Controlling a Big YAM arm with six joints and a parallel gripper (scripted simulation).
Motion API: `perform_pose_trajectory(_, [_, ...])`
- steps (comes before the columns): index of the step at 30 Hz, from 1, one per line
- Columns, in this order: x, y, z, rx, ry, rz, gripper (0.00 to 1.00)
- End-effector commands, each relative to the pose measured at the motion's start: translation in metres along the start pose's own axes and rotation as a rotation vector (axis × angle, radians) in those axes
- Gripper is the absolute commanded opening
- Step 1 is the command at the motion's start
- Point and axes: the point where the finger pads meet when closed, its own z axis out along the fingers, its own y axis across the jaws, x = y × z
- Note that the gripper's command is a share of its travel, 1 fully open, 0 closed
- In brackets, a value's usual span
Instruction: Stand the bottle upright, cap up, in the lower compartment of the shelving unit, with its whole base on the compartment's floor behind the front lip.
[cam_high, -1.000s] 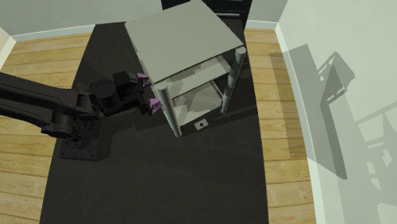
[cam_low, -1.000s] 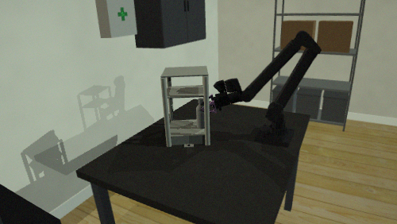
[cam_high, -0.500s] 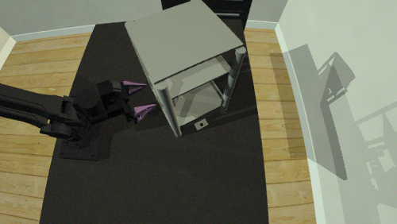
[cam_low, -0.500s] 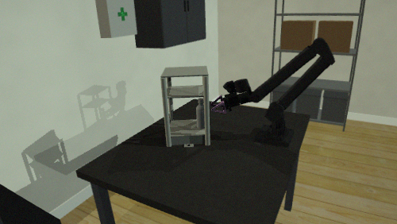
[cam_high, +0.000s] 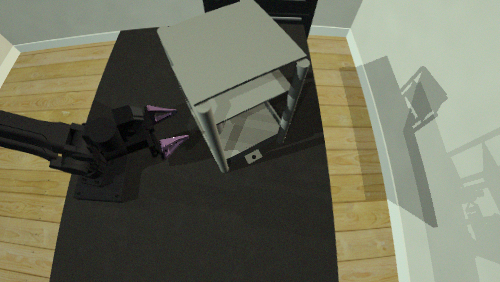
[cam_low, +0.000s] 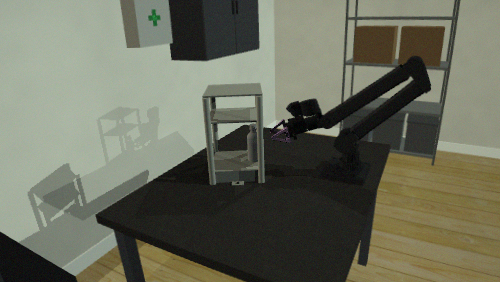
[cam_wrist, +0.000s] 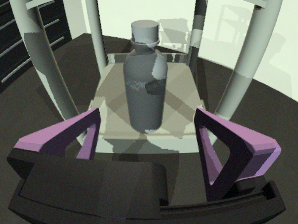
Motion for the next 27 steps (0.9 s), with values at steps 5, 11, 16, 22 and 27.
perform_pose_trajectory(5, [-0.008,-0.001,0.000,-0.001,-0.007,-0.020,0.88])
perform_pose_trajectory(11, [-0.008,-0.001,-0.001,0.000,-0.008,-0.021,0.88])
perform_pose_trajectory(16, [-0.004,-0.002,-0.007,0.003,-0.001,-0.016,0.88])
perform_pose_trajectory(22, [-0.001,-0.001,-0.020,0.004,0.003,-0.013,0.88])
perform_pose_trajectory(27, [-0.002,-0.002,-0.028,0.005,0.002,-0.013,0.88])
